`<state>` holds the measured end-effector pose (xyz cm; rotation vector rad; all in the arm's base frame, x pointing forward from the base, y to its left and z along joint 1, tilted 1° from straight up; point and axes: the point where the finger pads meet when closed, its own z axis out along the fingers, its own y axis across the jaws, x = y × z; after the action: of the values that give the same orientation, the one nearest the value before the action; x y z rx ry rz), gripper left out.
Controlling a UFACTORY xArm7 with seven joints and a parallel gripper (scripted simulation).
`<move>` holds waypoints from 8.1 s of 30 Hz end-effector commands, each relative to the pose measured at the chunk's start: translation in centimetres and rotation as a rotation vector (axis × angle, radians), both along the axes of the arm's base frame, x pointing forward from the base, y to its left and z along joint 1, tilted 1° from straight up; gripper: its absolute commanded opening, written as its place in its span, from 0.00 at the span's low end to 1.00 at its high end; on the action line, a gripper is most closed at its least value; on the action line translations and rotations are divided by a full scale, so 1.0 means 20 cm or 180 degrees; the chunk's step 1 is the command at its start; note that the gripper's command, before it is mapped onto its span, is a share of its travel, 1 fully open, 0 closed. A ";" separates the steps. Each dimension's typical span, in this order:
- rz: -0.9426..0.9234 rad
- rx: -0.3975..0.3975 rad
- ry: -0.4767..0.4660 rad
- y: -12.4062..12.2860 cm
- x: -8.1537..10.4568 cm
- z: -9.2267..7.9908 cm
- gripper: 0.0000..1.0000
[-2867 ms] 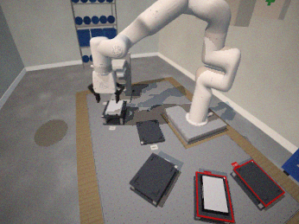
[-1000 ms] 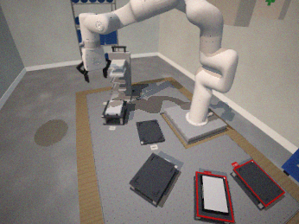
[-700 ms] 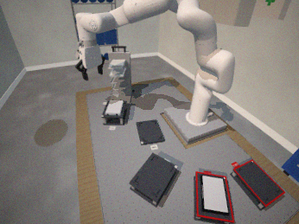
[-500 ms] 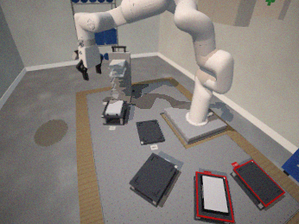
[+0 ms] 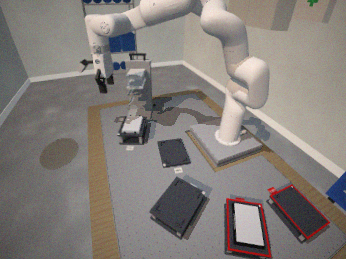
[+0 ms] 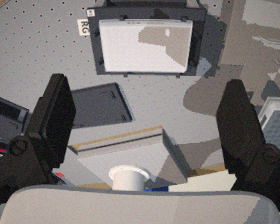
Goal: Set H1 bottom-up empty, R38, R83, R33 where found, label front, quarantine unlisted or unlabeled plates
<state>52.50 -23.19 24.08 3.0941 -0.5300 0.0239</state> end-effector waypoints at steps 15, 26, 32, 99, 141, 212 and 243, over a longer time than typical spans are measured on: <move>0.0065 0.0006 -0.0013 0.00 0.00 -0.06 1.00; 0.0065 0.0006 -0.0013 0.00 0.01 -0.15 1.00; 0.0065 0.0006 -0.0013 0.00 0.01 -0.18 1.00; 0.0064 0.0006 -0.0013 -0.01 0.01 -0.62 1.00; 0.0064 0.0006 -0.0014 -0.01 0.02 -0.79 1.00; 0.0064 0.0006 -0.0013 -0.01 0.02 -0.65 1.00; 0.0064 0.0006 -0.0013 -0.01 0.01 -0.54 1.00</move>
<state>52.65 -23.22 12.99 3.1030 -0.4991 0.0222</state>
